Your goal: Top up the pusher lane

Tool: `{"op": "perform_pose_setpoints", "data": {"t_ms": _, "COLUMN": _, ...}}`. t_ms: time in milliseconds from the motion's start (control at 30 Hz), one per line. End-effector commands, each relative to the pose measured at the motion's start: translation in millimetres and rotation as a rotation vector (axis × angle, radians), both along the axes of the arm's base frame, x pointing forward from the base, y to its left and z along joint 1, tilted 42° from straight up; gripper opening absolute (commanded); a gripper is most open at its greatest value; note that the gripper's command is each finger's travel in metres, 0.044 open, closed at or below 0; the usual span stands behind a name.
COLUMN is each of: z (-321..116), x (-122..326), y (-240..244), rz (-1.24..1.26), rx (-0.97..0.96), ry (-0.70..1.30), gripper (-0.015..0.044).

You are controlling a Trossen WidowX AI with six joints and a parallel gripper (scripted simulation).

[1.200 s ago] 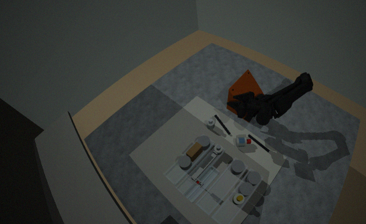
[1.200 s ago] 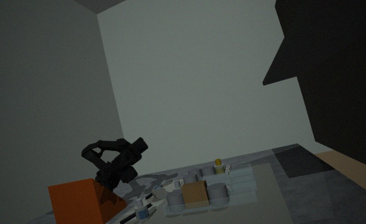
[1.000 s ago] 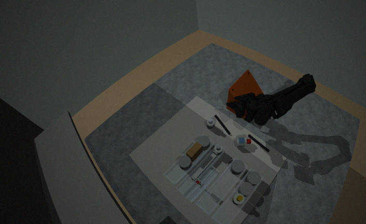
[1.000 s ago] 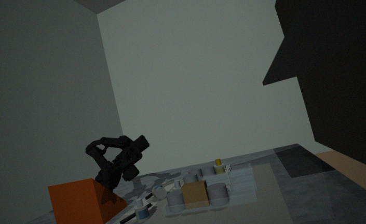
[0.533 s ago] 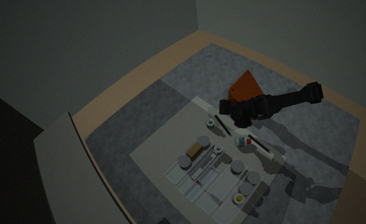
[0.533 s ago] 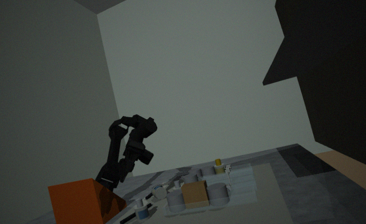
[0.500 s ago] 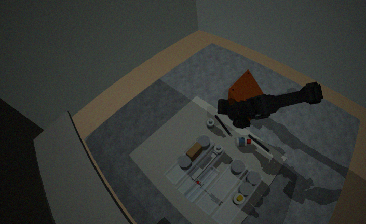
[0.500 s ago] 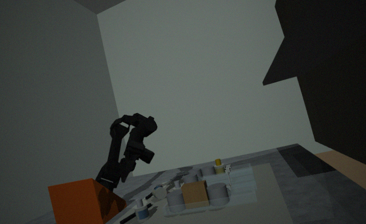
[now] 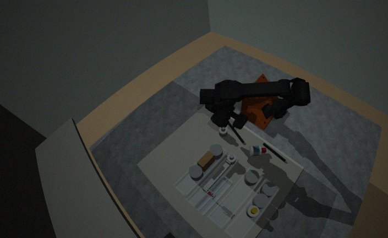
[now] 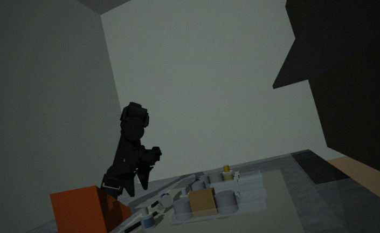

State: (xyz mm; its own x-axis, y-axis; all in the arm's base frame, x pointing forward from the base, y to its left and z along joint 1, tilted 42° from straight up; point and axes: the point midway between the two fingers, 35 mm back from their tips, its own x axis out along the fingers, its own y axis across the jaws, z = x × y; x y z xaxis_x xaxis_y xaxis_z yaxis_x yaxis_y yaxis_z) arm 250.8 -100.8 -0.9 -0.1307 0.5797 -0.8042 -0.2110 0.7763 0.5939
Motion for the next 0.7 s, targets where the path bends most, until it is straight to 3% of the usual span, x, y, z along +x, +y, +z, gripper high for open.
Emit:
{"op": "perform_pose_setpoints", "data": {"t_ms": 0, "z": -7, "x": 6, "y": -5, "rz": -0.094, "rx": 0.072, "ry": 0.036, "gripper": 0.044}}
{"op": "perform_pose_setpoints", "data": {"t_ms": 667, "z": -45, "x": 1, "y": 27, "rz": -0.094, "rx": 0.073, "ry": 0.035, "gripper": 0.044}}
